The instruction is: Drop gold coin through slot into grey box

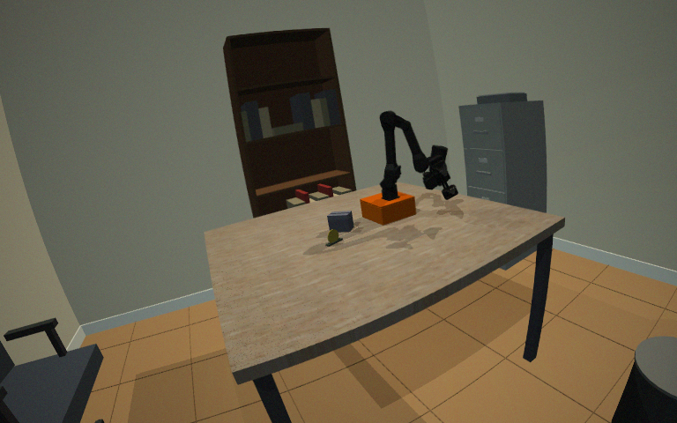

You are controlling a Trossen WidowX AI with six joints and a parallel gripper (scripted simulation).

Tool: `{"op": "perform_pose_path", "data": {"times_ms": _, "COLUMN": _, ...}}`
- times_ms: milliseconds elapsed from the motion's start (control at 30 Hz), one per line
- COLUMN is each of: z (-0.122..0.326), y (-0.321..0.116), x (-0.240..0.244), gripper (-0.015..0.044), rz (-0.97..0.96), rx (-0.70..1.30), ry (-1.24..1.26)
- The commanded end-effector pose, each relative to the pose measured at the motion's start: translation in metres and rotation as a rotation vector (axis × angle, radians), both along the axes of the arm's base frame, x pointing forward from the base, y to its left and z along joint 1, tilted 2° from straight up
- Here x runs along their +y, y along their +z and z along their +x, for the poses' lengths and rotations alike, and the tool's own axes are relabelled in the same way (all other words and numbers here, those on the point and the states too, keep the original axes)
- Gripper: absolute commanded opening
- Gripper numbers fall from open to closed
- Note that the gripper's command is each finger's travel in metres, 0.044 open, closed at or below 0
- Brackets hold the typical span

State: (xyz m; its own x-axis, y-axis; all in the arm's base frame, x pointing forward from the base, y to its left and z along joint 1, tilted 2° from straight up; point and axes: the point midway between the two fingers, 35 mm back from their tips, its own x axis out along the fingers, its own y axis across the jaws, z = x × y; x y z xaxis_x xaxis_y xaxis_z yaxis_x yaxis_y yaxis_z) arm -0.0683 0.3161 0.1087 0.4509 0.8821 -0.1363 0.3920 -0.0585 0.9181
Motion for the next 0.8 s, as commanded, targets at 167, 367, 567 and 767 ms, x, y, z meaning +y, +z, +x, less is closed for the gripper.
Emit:
{"op": "perform_pose_path", "data": {"times_ms": 167, "z": 0.048, "y": -0.011, "x": 0.035, "gripper": 0.0242, "rz": -0.262, "rx": -0.244, "ry": -0.057}}
{"op": "perform_pose_path", "data": {"times_ms": 367, "z": 0.131, "y": -0.028, "x": 0.058, "gripper": 0.0161, "rz": -0.652, "rx": -0.461, "ry": -0.079}}
{"op": "perform_pose_path", "data": {"times_ms": 567, "z": 0.223, "y": -0.045, "x": 0.047, "gripper": 0.0161, "rz": -1.033, "rx": -0.539, "ry": -0.019}}
{"op": "perform_pose_path", "data": {"times_ms": 767, "z": 0.31, "y": -0.055, "x": 0.001, "gripper": 0.0161, "rz": -1.329, "rx": -0.492, "ry": 0.067}}
